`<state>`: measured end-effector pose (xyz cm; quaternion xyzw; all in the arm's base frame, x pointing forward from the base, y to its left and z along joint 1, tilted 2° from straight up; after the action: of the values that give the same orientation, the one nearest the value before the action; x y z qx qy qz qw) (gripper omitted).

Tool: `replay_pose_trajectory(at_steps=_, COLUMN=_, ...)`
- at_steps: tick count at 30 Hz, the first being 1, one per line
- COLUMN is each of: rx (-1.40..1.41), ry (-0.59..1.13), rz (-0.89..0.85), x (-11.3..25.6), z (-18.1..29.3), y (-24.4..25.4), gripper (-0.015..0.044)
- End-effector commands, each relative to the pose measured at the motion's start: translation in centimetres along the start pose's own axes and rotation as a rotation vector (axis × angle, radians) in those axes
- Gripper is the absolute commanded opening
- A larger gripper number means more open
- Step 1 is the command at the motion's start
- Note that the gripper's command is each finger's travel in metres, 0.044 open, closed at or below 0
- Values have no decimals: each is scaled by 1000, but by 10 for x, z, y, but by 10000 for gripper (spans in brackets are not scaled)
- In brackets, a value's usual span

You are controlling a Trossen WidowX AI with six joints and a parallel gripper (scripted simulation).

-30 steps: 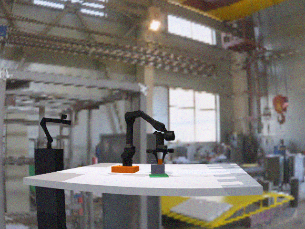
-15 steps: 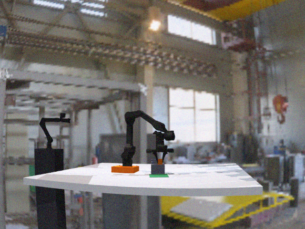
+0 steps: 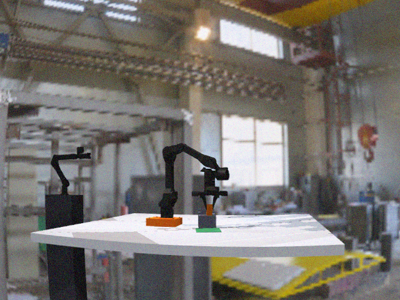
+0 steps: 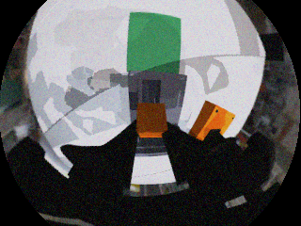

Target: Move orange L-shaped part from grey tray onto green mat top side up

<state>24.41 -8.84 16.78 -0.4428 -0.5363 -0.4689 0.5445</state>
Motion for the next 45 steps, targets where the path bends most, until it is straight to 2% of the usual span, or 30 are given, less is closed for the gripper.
replay_pose_trajectory(at_steps=1, rx=0, ry=-3, rz=-5, x=7, z=0, y=1, gripper=0)
replay_pose_trajectory(at_steps=38, rx=0, ry=-3, rz=-4, x=64, z=0, y=0, gripper=0)
replay_pose_trajectory(at_steps=45, rx=0, ry=-3, rz=-4, x=66, z=0, y=0, gripper=0)
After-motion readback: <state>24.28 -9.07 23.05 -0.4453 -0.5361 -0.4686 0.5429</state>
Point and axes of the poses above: the point midway between the two fingers, 35 mm back from their tips, its own x axis back along the fingers, its own y axis across the jaws, z = x × y, the point moved 8 cm from there along x, back along the fingers, and after that the axes turned 4 degrees about x, right-handed, at the moved point
